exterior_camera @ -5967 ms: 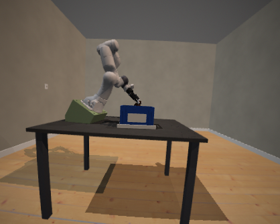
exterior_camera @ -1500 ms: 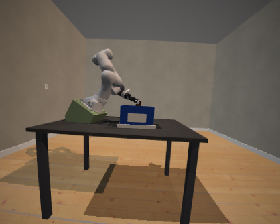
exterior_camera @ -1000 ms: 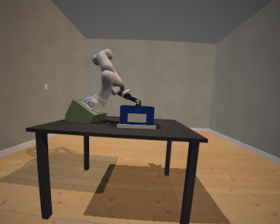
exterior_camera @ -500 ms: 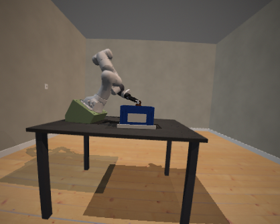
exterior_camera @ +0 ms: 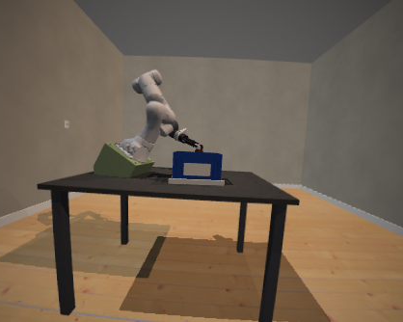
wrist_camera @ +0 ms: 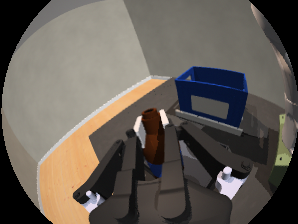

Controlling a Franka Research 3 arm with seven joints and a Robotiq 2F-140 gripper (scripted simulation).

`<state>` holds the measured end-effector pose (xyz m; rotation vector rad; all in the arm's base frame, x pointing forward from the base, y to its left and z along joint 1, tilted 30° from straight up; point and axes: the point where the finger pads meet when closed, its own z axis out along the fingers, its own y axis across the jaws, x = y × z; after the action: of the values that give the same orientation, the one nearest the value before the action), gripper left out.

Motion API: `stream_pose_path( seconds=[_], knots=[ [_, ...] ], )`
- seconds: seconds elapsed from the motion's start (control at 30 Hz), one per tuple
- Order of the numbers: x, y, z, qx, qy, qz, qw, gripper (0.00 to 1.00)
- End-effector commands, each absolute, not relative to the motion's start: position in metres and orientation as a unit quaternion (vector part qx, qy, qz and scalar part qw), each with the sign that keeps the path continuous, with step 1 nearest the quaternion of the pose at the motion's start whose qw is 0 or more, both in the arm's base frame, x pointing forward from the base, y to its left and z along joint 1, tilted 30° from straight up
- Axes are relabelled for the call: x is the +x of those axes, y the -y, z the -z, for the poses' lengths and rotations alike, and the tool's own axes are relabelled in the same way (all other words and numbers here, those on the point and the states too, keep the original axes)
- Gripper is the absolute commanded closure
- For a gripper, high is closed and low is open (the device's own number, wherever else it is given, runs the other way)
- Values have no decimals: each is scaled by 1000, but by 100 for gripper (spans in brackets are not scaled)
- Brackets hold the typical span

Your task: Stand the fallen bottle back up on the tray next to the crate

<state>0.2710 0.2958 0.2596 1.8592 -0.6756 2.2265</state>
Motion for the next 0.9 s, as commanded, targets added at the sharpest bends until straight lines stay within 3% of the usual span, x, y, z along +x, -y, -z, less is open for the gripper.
stream_pose_path(
  seconds=[0.0,0.87],
  knots=[
    [271,-294,-261,621,229,-745,79,100],
    [276,-268,-263,621,229,-745,79,100]
  ],
)
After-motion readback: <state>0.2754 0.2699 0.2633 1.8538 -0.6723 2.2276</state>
